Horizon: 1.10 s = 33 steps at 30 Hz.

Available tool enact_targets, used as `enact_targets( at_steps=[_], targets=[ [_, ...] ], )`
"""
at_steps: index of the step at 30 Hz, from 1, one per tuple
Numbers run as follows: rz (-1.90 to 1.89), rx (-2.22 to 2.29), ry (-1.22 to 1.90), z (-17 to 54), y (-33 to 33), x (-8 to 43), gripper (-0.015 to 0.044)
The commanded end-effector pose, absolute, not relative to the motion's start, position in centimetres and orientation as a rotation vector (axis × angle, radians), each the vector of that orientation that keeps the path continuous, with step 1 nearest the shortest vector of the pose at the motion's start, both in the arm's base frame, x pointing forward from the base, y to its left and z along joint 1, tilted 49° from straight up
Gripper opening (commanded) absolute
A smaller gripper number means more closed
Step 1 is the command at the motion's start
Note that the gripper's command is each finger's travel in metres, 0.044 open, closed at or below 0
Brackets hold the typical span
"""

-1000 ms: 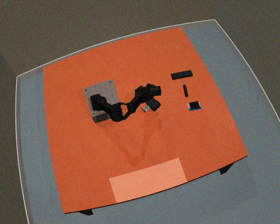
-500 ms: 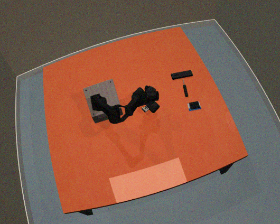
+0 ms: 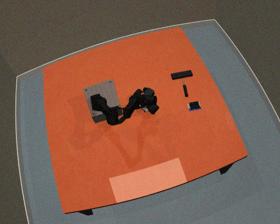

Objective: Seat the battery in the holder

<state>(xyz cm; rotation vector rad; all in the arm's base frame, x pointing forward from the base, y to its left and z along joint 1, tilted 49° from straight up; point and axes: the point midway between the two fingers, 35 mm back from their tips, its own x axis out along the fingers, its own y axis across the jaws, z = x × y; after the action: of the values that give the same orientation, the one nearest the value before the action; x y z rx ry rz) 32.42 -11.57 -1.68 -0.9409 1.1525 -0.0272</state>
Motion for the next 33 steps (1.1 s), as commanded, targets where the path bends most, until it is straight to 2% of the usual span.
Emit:
enact_targets(
  at_steps=[1, 33],
  targets=[
    [-0.03, -0.941, 1.153, -1.6, -11.9, 32.2, 0.008],
    [-0.05, -0.904, 1.226, -1.7, -12.5, 30.8, 0.008]
  ],
)
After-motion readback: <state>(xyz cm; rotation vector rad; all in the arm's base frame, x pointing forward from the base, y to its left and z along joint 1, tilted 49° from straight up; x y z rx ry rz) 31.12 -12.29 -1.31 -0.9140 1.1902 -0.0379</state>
